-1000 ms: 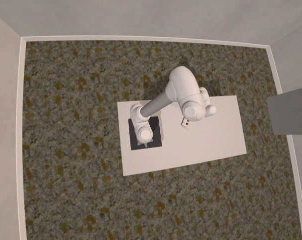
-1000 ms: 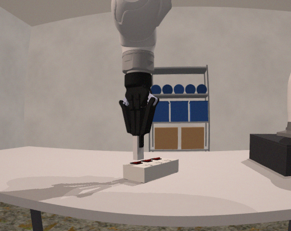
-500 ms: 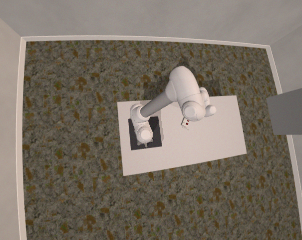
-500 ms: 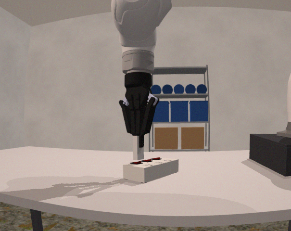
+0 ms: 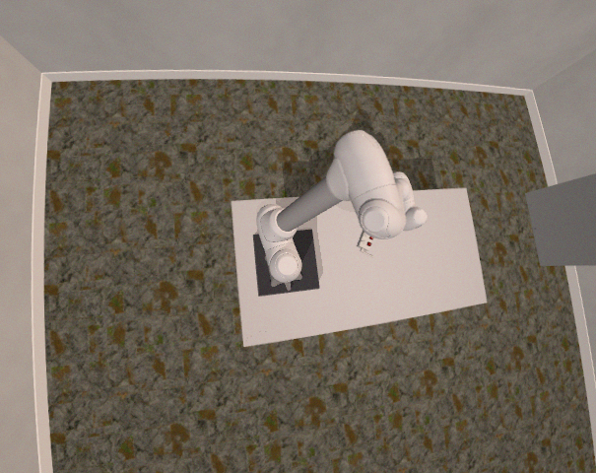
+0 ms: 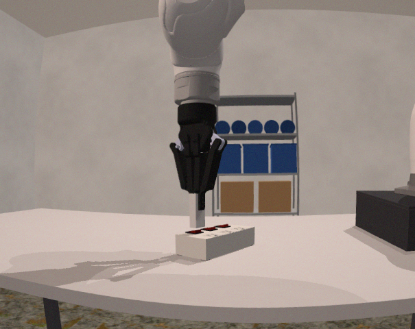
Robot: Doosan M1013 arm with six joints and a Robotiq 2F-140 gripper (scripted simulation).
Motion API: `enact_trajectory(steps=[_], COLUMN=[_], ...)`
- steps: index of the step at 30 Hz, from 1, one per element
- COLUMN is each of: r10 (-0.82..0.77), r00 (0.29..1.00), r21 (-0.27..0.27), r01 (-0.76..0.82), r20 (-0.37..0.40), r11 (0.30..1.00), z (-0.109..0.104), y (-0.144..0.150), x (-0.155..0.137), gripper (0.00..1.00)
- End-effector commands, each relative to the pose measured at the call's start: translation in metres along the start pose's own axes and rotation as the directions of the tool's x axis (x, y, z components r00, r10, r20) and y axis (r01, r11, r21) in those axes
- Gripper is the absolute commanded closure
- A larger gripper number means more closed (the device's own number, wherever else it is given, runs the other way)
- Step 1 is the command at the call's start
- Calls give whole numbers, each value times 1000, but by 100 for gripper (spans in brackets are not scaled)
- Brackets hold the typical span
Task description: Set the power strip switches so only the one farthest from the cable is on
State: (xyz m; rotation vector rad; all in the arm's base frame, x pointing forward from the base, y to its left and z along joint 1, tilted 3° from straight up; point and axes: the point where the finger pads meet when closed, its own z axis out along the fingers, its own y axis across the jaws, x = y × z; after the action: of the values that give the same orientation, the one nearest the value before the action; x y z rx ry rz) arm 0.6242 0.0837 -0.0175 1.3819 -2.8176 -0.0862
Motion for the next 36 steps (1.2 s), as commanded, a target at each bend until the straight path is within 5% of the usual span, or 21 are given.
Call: enact_trajectory(steps=[1,36], r10=[0,0], r00=[1000,1000], r21=[0,0], r01=[0,0], r20=[0,0], r11=[1000,1000], z=[0,9], y=[0,0], x=[0,0], gripper=[100,100])
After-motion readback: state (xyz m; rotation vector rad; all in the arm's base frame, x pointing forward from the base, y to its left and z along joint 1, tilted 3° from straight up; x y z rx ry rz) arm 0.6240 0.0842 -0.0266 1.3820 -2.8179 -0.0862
